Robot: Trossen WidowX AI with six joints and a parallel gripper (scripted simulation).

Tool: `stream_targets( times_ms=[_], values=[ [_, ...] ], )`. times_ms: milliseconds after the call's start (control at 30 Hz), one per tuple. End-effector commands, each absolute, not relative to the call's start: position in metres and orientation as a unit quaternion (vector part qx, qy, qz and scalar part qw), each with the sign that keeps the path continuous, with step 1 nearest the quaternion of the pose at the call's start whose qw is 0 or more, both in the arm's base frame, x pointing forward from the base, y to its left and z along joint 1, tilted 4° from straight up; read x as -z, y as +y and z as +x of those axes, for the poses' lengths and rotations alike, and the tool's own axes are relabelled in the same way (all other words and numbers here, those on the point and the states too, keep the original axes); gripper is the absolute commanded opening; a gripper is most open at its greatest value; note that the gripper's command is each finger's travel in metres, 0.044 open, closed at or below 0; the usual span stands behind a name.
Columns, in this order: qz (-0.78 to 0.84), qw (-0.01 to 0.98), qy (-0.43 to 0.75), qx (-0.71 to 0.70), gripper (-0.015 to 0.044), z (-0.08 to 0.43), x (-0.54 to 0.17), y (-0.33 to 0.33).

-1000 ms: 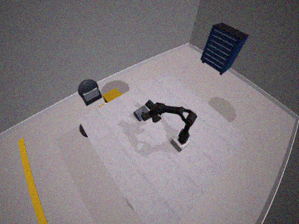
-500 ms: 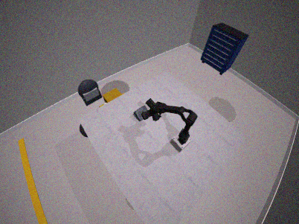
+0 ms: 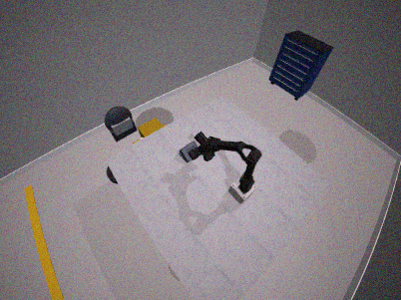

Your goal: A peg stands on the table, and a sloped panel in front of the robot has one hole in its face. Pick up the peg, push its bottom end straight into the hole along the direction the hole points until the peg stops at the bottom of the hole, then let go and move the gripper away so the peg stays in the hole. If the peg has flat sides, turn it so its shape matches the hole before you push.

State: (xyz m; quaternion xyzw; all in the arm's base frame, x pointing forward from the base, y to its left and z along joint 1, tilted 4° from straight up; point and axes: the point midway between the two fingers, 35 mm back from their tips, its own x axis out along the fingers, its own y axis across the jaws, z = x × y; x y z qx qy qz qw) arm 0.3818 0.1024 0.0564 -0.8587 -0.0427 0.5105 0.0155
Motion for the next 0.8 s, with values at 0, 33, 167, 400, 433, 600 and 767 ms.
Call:
stream_targets(
  times_ms=[0, 33, 167, 400, 433, 600, 767],
  values=[
    [-0.862, 0.008, -0.044, -0.505, 0.0, 0.388, -0.053, 0.101],
    [-0.862, 0.007, -0.045, -0.504, 0.0, 0.389, -0.052, 0.101],
    [-0.865, 0.001, -0.047, -0.499, 0.0, 0.394, -0.048, 0.101],
    [-0.866, -0.005, -0.048, -0.498, 0.0, 0.398, -0.045, 0.1],
    [-0.866, -0.006, -0.048, -0.498, 0.0, 0.399, -0.044, 0.1],
    [-0.866, -0.008, -0.047, -0.498, 0.0, 0.4, -0.044, 0.1],
    [-0.866, -0.008, -0.048, -0.498, 0.0, 0.401, -0.042, 0.1]
  ],
)
